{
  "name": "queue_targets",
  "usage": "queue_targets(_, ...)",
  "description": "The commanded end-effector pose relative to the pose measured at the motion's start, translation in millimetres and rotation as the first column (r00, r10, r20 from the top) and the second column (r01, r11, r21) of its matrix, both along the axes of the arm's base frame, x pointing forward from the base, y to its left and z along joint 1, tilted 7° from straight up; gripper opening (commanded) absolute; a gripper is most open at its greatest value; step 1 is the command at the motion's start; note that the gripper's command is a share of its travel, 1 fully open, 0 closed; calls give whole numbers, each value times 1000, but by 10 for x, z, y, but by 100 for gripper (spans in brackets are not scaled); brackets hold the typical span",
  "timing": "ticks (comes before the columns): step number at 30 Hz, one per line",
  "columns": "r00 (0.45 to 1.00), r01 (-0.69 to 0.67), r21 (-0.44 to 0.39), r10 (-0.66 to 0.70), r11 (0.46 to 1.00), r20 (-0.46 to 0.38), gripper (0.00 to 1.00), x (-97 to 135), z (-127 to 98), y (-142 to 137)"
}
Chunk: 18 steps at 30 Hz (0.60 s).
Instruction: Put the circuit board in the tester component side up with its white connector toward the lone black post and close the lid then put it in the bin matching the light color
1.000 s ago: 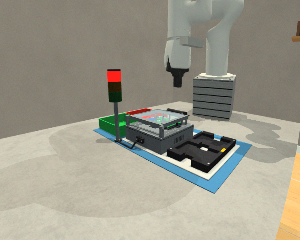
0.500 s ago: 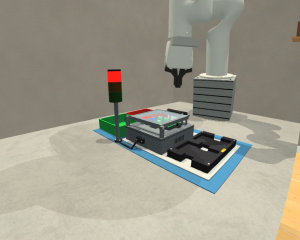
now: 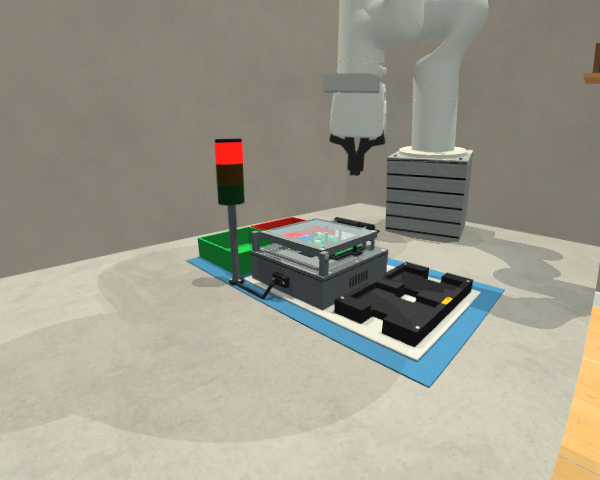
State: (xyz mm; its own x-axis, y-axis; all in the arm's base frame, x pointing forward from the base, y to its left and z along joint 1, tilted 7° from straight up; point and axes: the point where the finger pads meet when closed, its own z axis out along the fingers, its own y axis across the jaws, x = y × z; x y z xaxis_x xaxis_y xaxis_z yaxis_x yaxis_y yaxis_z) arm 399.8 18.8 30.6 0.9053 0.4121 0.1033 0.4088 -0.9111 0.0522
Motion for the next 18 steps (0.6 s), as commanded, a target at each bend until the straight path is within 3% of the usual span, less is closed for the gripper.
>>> queue_targets(1,992,126,51,-126,991,1,0,6,4,0)
queue_targets(10,947,322,74,-322,944,-10,0,6,4,0)
queue_targets(18,920,392,82,-392,916,-16,0,6,4,0)
